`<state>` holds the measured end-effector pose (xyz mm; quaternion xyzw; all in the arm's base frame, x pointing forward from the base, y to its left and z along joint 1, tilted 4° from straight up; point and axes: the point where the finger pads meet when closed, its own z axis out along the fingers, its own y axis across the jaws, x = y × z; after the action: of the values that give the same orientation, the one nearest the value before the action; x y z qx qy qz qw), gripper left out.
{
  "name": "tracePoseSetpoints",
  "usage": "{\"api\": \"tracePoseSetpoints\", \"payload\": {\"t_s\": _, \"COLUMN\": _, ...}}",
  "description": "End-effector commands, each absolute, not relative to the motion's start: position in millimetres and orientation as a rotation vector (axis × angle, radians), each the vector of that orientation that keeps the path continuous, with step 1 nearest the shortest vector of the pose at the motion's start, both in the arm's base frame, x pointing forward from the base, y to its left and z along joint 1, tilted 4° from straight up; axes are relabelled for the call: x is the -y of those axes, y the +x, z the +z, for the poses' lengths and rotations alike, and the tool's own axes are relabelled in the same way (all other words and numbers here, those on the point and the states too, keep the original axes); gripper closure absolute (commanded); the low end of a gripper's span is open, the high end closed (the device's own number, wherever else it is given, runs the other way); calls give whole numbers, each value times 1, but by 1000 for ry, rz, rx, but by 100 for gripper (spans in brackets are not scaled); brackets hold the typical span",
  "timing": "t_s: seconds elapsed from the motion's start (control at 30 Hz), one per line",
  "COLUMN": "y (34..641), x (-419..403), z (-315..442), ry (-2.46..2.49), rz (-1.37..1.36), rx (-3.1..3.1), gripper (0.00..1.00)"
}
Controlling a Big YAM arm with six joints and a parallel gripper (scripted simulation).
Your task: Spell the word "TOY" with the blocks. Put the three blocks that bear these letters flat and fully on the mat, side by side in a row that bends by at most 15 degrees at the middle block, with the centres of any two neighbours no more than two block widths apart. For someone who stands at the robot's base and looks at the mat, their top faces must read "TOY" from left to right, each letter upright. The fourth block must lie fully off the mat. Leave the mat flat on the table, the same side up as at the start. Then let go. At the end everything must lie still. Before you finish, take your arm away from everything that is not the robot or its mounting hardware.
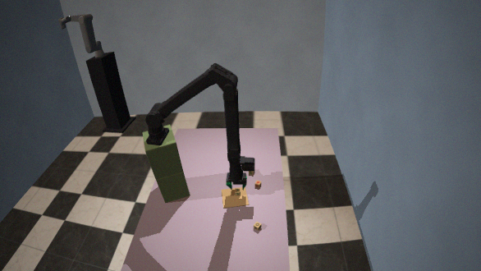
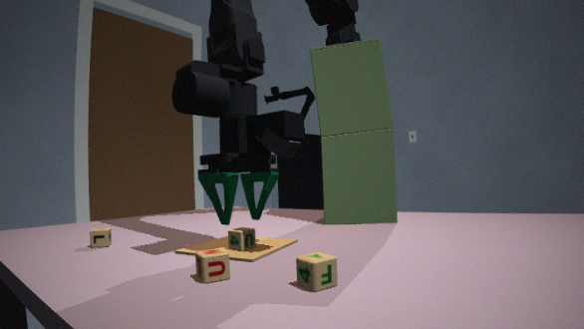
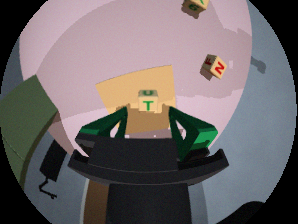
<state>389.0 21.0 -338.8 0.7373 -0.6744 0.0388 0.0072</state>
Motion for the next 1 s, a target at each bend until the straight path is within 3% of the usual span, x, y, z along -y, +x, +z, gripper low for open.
{"api": "tracePoseSetpoints", "payload": {"t_s": 0.0, "y": 382, "x": -15, "z": -345, "ry": 2296, "rz": 107, "rx": 2114, "gripper": 36}}
{"api": "tracePoseSetpoints", "payload": {"t_s": 0.97, "y": 389, "x": -13, "z": -381, "ry": 2303, "rz": 120, "rx": 2118, "gripper": 36}}
